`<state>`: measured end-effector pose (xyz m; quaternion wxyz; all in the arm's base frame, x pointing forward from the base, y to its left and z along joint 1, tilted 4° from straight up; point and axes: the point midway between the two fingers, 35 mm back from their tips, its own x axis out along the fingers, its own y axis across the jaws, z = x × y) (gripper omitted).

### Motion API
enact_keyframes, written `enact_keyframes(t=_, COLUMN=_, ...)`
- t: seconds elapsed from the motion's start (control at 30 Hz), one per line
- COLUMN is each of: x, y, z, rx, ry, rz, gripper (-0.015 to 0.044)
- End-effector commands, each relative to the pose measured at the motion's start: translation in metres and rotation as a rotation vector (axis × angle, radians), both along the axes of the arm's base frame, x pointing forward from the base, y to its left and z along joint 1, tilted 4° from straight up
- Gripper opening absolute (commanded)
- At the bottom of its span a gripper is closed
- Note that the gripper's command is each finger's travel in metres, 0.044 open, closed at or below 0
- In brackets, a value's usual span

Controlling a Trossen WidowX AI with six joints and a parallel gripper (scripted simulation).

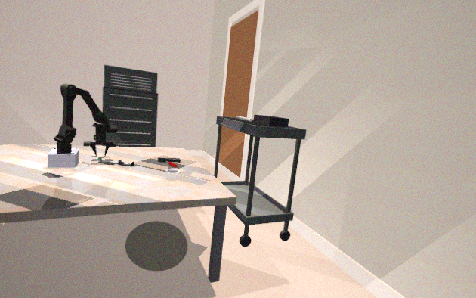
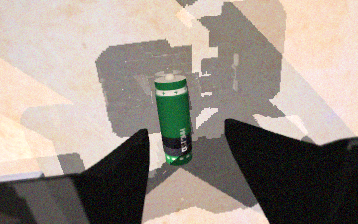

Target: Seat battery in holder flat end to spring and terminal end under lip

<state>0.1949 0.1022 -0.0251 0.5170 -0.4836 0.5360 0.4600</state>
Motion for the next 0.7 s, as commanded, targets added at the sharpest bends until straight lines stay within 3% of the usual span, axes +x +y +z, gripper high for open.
enact_keyframes(t=0.0, x=-0.004, y=-0.002, z=-0.009, rx=-0.002, ry=0.015, rz=0.003, gripper=0.0229)
enact_keyframes(t=0.47, x=-0.006, y=-0.004, z=-0.029, rx=-0.002, ry=0.015, rz=0.003, gripper=0.0229)
enact_keyframes(t=0.57, x=-0.006, y=-0.004, z=-0.029, rx=-0.002, ry=0.015, rz=0.003, gripper=0.015)
enact_keyframes(t=0.67, x=-0.006, y=-0.004, z=-0.029, rx=-0.002, ry=0.015, rz=0.003, gripper=0.013)
